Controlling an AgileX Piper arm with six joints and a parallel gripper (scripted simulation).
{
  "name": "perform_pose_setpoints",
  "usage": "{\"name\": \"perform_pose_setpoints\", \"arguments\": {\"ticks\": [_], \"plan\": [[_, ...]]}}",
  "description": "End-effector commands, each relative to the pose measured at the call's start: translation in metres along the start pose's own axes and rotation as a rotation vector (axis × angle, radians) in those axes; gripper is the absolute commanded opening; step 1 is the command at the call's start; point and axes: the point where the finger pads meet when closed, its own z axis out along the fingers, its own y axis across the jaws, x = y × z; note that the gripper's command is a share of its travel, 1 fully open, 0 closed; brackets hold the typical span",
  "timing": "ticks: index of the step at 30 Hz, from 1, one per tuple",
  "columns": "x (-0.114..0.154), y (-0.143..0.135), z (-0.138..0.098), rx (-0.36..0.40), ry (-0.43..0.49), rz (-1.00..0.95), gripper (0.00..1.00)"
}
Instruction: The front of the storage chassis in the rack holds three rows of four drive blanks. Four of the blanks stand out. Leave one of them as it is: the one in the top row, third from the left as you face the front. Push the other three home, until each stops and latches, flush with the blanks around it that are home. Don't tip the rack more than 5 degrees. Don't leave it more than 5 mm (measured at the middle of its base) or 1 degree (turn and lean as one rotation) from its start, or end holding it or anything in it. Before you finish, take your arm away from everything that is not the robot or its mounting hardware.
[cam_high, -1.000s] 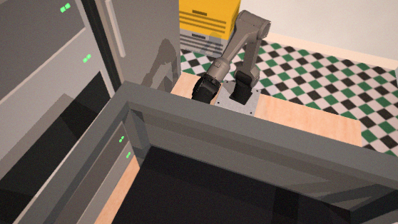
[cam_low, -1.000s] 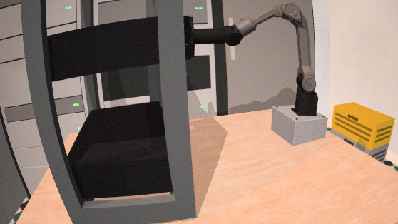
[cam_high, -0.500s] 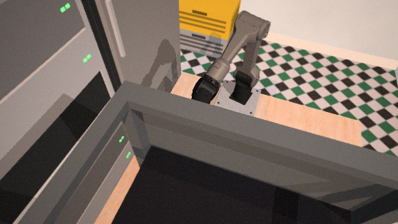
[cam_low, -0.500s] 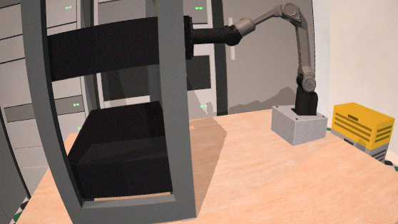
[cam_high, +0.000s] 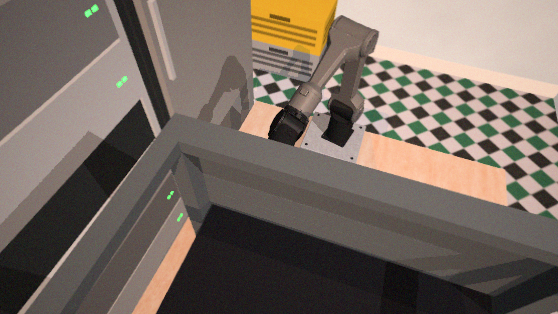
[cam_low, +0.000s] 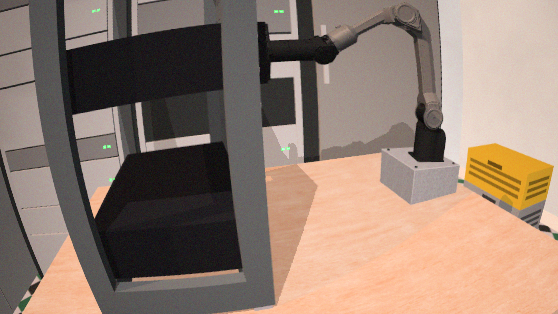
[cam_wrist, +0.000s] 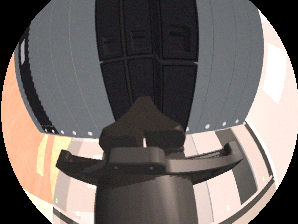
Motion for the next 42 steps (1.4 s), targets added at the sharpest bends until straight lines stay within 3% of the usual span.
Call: {"name": "perform_pose_setpoints", "arguments": {"ticks": [1,20,36,42], "plan": [[0.000,0.000,0.003,0.000,0.000,0.001,0.00],[0.000,0.000,-0.001,0.000,0.000,0.001,0.00],[0.000,0.001,-0.099,0.000,0.000,0.001,0.00],[0.000,0.000,-0.108,0.000,0.000,0.001,0.00]]}}
